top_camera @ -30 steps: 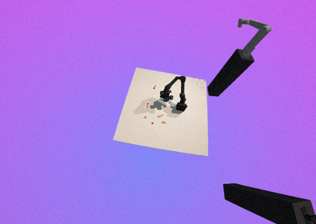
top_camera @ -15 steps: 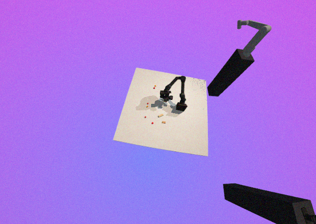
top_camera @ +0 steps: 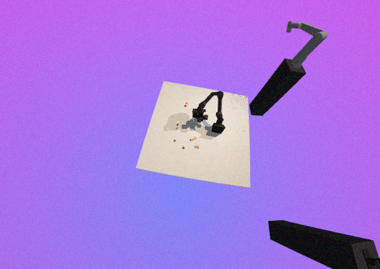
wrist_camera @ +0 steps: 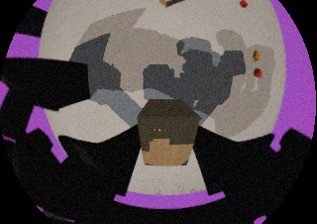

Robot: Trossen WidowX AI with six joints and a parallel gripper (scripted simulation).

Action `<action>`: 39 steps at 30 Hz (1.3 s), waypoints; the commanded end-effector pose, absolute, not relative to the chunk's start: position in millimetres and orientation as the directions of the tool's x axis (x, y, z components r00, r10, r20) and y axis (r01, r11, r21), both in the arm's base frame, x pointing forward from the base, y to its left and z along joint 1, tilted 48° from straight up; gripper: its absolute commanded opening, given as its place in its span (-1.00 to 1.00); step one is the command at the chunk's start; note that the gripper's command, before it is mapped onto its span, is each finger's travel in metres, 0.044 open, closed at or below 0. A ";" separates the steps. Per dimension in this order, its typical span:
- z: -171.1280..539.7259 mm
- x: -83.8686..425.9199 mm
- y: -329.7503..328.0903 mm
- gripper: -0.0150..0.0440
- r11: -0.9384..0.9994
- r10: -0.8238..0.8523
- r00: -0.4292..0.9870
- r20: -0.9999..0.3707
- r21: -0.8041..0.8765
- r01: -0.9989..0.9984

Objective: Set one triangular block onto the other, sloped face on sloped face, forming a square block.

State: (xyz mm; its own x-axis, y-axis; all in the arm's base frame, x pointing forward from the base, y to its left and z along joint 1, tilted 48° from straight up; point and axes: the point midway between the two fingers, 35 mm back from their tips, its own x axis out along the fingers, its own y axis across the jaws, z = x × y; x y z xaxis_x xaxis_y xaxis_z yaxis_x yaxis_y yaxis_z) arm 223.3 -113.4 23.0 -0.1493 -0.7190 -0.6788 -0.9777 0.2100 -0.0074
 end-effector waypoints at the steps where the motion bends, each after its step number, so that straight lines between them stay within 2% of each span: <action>1: 22.8 221.8 -113.9 -0.49 0.204 -0.722 -0.151 -0.675 0.000 -0.979; 39: 16.6 218.3 -130.7 -0.49 0.204 -0.723 -0.151 -0.674 0.000 -0.979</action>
